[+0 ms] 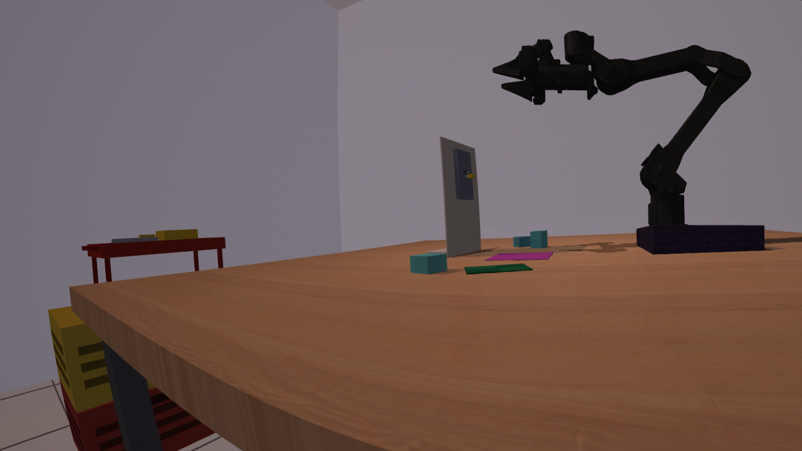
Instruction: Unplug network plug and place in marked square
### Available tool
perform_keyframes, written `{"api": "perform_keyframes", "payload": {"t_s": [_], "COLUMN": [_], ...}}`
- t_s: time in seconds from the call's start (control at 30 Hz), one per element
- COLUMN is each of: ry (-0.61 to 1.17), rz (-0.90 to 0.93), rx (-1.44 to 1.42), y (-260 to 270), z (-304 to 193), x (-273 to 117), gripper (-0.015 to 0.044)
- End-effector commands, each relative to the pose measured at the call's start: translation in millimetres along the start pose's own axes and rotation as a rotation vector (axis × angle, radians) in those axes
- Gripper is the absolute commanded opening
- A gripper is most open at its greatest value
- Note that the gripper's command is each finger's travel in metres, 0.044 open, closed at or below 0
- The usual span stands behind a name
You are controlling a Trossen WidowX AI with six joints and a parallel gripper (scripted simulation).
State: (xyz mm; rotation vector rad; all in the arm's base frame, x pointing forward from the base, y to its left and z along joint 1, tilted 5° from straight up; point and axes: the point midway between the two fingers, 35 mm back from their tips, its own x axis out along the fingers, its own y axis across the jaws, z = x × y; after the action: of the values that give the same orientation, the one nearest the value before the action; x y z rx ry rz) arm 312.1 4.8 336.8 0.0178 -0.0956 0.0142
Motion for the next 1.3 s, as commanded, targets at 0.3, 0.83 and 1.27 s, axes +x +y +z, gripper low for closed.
{"api": "perform_keyframes", "payload": {"t_s": [0.3,0.83,1.27], "ry": [0.030,0.100,0.163], "rz": [0.016,0.019,-0.009], "rx": [0.293,0.855,1.321], "y": [-9,-25,-31], "z": [-49,-137,-193], "x": [14,5,-29], "gripper": [0.0156,0.0156,0.0156]}}
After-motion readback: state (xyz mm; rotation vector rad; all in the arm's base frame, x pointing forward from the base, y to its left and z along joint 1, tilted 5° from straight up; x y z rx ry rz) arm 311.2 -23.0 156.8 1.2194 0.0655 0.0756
